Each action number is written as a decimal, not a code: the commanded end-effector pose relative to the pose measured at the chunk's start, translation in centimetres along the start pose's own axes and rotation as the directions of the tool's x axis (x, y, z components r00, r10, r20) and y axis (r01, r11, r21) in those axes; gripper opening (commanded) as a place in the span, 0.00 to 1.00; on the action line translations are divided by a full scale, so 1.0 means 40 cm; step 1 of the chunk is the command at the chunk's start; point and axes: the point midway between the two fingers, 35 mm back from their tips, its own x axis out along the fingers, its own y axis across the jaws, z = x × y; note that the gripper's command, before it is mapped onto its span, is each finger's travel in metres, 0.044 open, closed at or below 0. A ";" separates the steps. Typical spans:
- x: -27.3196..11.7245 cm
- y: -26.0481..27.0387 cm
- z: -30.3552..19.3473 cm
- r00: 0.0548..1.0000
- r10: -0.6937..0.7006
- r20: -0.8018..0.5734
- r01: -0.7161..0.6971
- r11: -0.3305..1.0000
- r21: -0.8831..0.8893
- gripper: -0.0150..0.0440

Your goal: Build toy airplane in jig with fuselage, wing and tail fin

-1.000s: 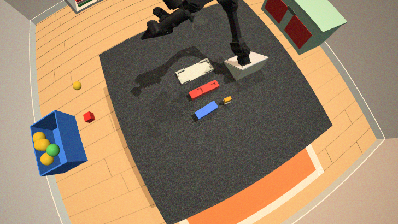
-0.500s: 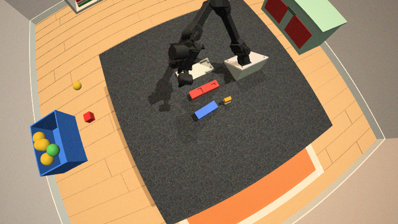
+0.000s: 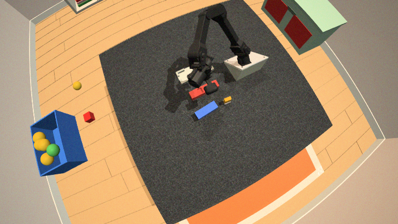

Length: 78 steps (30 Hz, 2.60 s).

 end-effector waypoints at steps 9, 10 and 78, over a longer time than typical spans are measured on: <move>0.141 -0.001 -0.019 1.000 -0.014 -0.026 0.014 1.000 -0.017 1.00; 0.141 -0.001 -0.019 1.000 -0.014 -0.026 0.014 1.000 -0.017 1.00; 0.273 0.001 -0.007 1.000 0.002 0.013 -0.001 0.999 -0.051 0.25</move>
